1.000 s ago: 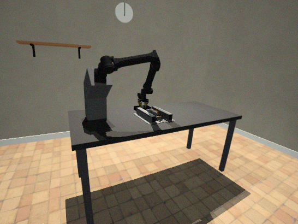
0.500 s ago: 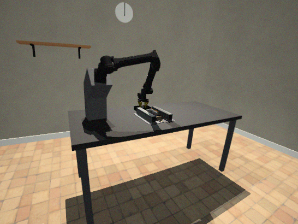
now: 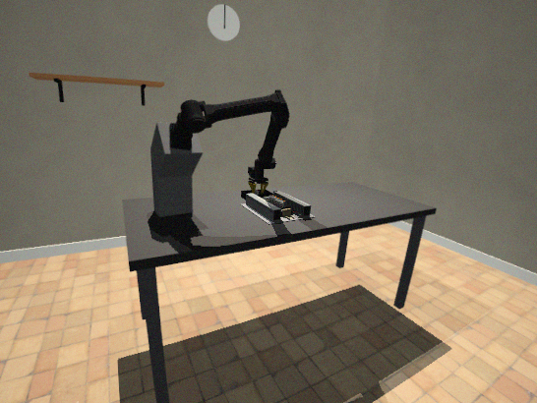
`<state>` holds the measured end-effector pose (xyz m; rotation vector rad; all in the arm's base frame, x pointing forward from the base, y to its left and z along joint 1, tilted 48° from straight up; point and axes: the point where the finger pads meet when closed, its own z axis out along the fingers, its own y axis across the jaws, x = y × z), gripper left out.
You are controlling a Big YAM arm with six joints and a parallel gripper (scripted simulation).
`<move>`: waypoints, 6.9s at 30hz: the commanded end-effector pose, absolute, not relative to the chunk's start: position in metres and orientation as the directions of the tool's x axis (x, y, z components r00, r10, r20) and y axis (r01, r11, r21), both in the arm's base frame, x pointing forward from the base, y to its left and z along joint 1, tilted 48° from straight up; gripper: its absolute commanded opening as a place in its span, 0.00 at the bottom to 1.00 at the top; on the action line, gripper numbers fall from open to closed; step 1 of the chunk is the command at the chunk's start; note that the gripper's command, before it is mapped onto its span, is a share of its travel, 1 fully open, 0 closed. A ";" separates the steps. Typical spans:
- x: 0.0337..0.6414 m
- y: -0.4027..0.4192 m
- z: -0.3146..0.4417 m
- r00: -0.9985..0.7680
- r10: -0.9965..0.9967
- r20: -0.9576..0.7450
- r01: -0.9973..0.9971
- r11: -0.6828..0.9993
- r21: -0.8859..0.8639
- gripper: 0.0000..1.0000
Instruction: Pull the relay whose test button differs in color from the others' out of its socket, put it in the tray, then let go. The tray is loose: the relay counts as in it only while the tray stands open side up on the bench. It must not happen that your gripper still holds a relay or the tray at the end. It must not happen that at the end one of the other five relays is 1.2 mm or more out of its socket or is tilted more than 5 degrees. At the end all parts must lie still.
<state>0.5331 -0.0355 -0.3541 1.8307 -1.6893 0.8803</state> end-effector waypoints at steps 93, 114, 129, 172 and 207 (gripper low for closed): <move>0.539 0.012 -0.318 0.030 -0.677 0.735 -0.985 -0.144 -0.093 0.59; 0.543 0.015 -0.317 0.025 -0.678 0.734 -0.984 -0.144 -0.100 0.59; 0.534 0.059 -0.275 0.020 -0.681 0.732 -0.984 -0.142 -0.105 0.59; 0.522 0.070 -0.271 0.036 -0.677 0.735 -0.985 -0.146 -0.086 0.59; 0.523 0.070 -0.271 0.036 -0.677 0.735 -0.985 -0.146 -0.087 0.59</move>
